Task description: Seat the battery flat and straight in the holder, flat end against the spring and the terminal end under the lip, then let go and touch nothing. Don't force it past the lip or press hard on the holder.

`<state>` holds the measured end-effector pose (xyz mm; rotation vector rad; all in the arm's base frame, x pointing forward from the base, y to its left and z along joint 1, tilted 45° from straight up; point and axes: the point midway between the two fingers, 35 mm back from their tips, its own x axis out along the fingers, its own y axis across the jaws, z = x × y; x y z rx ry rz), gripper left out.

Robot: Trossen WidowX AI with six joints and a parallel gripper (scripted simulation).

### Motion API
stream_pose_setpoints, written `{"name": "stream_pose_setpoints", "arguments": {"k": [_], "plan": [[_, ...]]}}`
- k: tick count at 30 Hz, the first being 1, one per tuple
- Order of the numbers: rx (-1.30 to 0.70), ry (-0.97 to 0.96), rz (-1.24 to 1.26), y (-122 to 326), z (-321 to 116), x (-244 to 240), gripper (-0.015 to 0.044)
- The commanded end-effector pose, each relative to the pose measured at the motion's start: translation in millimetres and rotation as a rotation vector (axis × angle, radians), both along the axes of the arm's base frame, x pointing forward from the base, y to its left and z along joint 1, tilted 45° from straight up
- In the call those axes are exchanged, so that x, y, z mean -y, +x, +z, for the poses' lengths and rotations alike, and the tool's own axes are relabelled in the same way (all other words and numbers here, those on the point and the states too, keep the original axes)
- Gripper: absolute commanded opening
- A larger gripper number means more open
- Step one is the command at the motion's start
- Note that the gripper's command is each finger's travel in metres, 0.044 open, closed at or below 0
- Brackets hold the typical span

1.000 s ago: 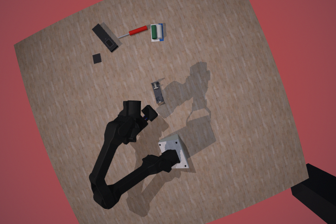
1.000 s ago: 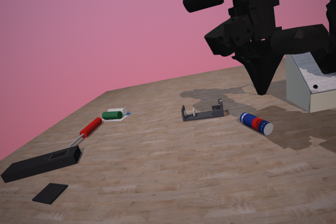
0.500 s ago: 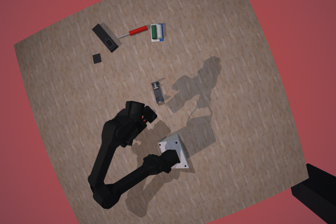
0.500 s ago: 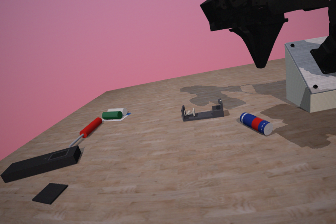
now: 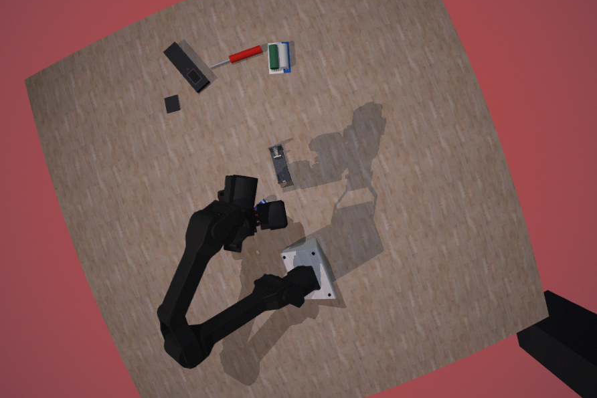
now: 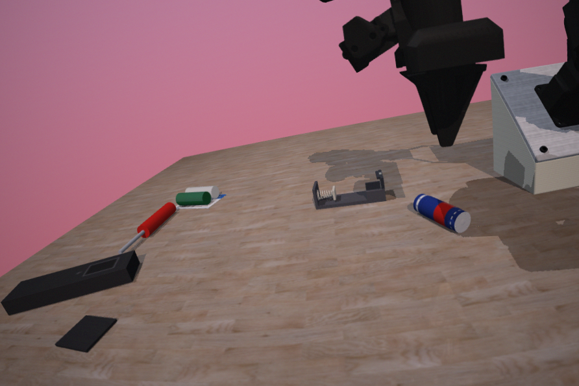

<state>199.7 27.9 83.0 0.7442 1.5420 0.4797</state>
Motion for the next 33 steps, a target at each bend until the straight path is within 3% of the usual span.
{"name": "stream_pose_setpoints", "arguments": {"k": [1,7,33], "plan": [[-0.422,0.010,-0.423,2,-24,-14,0.0240],[-0.698,0.013,-0.700,3,-38,-23,0.0240],[-0.697,0.011,-0.701,4,-48,-32,0.0240]]}}
